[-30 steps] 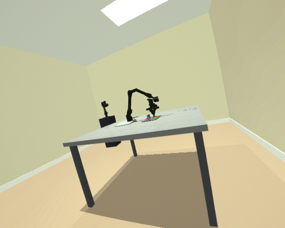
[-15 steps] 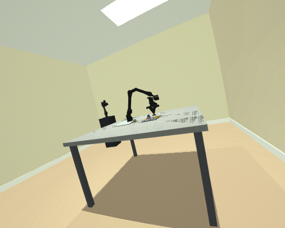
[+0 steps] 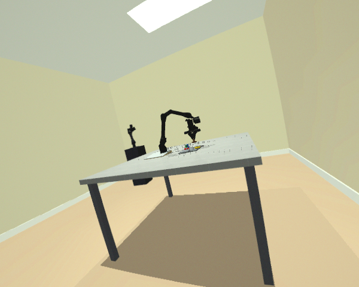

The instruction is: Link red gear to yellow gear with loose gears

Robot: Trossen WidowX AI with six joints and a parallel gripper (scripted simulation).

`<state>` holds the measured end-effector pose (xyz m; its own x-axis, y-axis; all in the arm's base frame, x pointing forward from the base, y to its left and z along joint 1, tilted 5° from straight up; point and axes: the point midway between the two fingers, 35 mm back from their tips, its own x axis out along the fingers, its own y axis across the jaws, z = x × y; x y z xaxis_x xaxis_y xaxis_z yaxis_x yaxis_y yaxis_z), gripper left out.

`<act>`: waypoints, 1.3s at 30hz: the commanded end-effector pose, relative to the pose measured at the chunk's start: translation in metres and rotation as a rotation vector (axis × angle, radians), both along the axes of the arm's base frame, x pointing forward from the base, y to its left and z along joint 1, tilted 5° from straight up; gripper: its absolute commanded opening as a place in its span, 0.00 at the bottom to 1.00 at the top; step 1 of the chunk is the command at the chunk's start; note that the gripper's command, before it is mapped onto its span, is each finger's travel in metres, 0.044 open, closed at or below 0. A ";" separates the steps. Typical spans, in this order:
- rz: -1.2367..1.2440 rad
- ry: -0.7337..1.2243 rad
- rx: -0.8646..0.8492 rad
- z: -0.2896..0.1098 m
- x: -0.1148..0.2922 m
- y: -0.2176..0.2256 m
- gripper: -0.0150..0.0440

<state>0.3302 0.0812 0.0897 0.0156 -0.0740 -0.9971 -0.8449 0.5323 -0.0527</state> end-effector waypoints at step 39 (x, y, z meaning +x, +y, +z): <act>0.000 -0.007 -0.002 0.083 -0.001 0.007 0.25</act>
<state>0.3290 0.0879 0.1650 0.0140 -0.0746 -0.9971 -0.8475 0.5283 -0.0514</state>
